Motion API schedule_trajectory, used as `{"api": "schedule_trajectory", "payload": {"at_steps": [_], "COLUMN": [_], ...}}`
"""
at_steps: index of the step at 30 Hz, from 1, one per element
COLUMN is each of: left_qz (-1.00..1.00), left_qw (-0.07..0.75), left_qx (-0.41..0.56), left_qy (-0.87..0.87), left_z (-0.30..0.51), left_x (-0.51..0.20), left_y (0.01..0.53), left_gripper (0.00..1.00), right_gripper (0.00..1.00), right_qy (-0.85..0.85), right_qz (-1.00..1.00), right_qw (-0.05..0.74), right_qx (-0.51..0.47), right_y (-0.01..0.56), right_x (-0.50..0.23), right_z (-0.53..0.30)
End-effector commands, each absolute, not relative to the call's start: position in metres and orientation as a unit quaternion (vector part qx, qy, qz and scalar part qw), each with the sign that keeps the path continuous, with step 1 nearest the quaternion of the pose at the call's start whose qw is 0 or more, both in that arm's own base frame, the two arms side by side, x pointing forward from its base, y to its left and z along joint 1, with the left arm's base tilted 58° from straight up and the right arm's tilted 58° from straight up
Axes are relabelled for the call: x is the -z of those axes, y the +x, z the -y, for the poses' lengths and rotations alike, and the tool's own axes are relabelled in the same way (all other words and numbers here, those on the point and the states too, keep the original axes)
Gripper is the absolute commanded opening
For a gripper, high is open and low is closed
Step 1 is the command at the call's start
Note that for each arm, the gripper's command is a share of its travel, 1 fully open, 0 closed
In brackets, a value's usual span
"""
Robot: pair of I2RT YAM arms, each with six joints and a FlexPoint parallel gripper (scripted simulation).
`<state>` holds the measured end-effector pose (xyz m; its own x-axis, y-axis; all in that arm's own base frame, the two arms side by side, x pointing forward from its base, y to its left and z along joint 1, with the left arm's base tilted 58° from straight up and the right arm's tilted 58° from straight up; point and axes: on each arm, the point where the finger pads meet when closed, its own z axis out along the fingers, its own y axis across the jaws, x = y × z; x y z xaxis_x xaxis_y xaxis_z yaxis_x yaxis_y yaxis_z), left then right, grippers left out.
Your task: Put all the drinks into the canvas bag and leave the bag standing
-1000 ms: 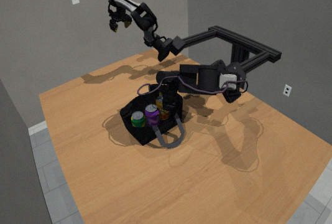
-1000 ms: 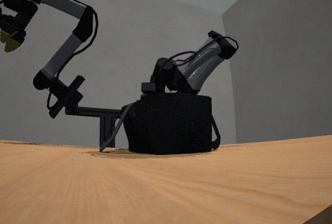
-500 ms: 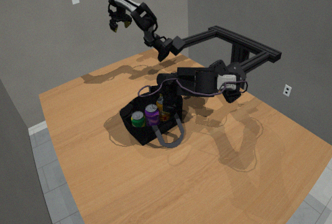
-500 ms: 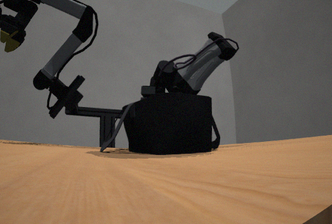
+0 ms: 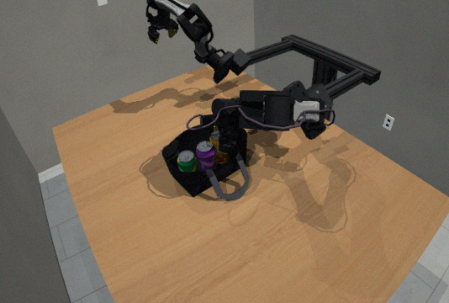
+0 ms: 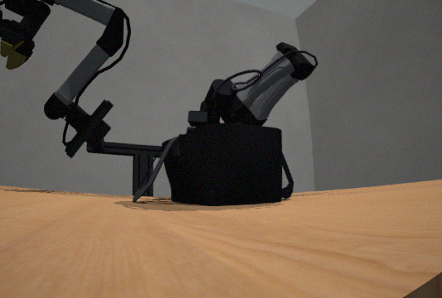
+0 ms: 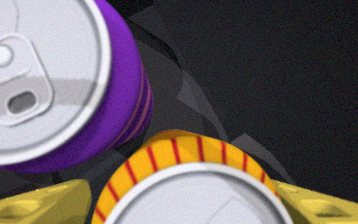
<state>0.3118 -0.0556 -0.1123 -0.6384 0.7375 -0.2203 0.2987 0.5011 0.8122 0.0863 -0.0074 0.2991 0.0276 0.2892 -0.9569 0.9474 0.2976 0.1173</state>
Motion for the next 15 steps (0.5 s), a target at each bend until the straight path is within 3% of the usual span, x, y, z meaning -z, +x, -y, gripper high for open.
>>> {"api": "schedule_trajectory", "payload": {"at_steps": [1,15], "left_qz": [-0.816,-0.816], "left_qw": [0.315,0.312], "left_qx": [-0.372,-0.37], "left_qy": [0.312,0.316], "left_z": [0.0697,0.07], "left_x": [0.1049,0.1061], "left_y": [0.3224,0.3216], "left_gripper": [0.84,0.86], "right_gripper": [0.86,0.86], "right_qy": [0.495,0.495], "right_qz": [-0.618,-0.618], "right_qw": [0.512,0.512], "right_qx": [0.333,0.333], "right_y": [0.0856,0.0856], "right_x": [-0.301,-0.301], "right_z": [-0.0009,-0.0009]}}
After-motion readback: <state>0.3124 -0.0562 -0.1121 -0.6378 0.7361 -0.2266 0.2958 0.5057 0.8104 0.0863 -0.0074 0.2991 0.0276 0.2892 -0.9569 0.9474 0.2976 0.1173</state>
